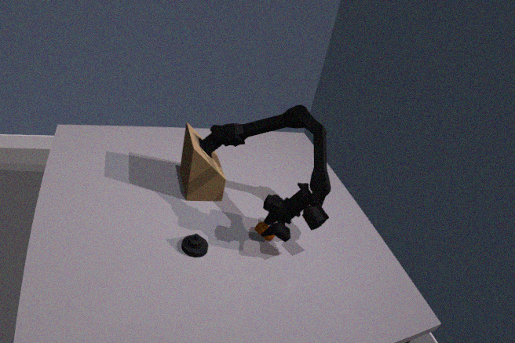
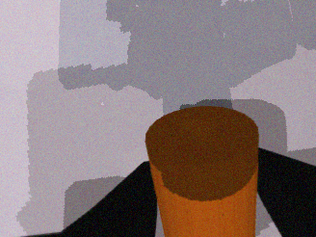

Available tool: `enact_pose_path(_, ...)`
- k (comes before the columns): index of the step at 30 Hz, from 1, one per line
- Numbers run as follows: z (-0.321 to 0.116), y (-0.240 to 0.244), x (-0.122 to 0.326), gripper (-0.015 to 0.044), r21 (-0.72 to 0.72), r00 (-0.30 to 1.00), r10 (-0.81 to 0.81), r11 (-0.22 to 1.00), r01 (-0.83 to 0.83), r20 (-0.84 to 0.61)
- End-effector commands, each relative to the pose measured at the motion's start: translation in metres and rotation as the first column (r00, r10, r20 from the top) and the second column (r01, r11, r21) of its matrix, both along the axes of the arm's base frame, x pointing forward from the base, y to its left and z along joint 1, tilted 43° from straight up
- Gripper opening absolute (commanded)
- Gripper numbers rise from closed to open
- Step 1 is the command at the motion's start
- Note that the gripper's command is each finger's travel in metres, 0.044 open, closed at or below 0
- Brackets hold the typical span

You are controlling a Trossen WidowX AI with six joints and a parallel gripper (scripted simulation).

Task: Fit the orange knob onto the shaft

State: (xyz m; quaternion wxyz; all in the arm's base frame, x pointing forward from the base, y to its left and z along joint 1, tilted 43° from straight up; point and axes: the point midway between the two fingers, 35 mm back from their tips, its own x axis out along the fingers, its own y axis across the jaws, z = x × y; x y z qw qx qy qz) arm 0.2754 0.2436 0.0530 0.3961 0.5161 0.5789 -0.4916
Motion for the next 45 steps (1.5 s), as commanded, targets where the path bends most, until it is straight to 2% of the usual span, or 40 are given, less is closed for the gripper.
enact_pose_path(1,0.004,0.003,0.002,0.0179,-0.058,1.000,0.005,0.998,-0.005,0.003)
enact_pose_path(28,0.018,0.025,0.004,0.0179,-0.438,0.998,0.065,0.897,-0.069,-0.024)
enact_pose_path(45,0.022,0.029,0.005,0.0179,-0.428,0.998,0.063,0.902,-0.066,-0.020)
